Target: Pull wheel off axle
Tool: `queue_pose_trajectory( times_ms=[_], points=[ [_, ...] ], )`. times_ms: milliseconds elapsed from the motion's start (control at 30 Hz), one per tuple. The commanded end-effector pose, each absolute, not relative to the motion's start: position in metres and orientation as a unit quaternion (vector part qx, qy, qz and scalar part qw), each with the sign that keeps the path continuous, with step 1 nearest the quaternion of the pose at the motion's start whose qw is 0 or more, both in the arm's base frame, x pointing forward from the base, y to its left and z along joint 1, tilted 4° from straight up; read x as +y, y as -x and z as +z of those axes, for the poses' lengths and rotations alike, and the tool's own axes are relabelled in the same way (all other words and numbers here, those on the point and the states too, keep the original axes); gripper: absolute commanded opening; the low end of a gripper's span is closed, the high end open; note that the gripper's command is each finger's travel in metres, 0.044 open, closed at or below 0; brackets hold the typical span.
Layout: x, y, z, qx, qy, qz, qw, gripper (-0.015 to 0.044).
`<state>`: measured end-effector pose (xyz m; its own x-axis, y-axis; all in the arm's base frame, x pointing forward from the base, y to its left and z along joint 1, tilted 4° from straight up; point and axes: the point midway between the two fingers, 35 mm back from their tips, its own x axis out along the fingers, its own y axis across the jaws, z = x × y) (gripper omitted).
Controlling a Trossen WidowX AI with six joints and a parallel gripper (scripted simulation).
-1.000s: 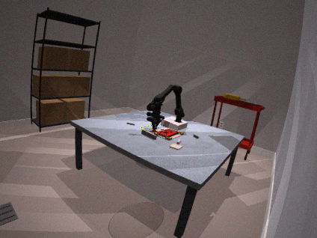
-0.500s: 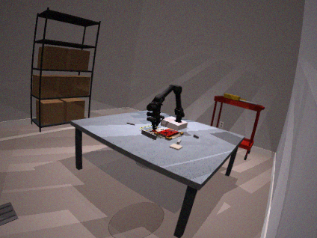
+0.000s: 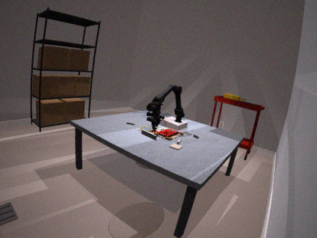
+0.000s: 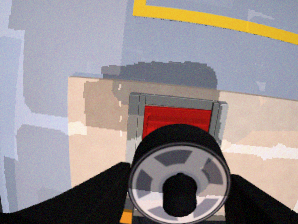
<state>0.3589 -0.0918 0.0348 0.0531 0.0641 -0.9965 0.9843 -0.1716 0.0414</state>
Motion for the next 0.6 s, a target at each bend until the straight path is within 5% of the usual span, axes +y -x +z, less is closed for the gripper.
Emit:
queue_pose_trajectory(
  times_ms=[0, 567],
  points=[
    [-0.0923, -0.3571, 0.044, 0.459, -0.57, -0.512, 0.451, 0.0],
    [-0.0926, -0.3569, 0.0495, 0.458, -0.57, -0.512, 0.451, 0.0]
  ],
)
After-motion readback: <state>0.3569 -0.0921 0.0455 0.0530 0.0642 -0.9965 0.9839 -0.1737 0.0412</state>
